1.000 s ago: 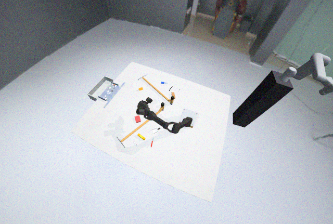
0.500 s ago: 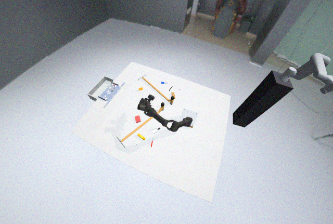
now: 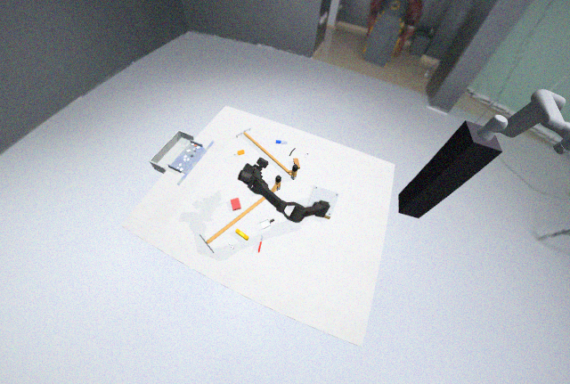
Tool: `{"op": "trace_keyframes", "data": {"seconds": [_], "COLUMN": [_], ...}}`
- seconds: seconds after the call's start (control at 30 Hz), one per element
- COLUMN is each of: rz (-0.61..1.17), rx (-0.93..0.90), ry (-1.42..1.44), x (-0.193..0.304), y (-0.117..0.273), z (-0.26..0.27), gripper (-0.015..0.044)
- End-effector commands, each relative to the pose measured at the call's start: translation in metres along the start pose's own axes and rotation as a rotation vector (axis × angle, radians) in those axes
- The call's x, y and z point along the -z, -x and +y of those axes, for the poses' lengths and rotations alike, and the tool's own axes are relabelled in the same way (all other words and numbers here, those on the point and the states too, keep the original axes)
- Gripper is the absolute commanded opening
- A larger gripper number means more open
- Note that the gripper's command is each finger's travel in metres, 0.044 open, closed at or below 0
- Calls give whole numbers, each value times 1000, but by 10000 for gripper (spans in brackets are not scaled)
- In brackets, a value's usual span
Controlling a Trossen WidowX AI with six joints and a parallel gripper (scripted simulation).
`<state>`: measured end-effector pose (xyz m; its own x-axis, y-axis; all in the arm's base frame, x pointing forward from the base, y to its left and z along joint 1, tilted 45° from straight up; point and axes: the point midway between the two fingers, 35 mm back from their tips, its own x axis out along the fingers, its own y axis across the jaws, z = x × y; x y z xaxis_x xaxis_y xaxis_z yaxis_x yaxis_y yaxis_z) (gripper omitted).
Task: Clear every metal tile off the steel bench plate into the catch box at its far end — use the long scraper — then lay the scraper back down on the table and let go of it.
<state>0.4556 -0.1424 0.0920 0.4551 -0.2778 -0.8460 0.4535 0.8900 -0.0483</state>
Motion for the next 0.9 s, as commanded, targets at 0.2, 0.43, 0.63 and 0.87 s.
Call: {"op": "trace_keyframes", "data": {"seconds": [0.2, 0.43, 0.63, 0.87], "rz": [107, 176, 233, 299], "rx": [-22, -40, -59, -84], "ry": [27, 37, 41, 43], "x": [17, 28, 38, 50], "y": [-13, -20, -24, -29], "z": [-16, -28, -37, -47], "gripper": [0, 0, 0, 0]}}
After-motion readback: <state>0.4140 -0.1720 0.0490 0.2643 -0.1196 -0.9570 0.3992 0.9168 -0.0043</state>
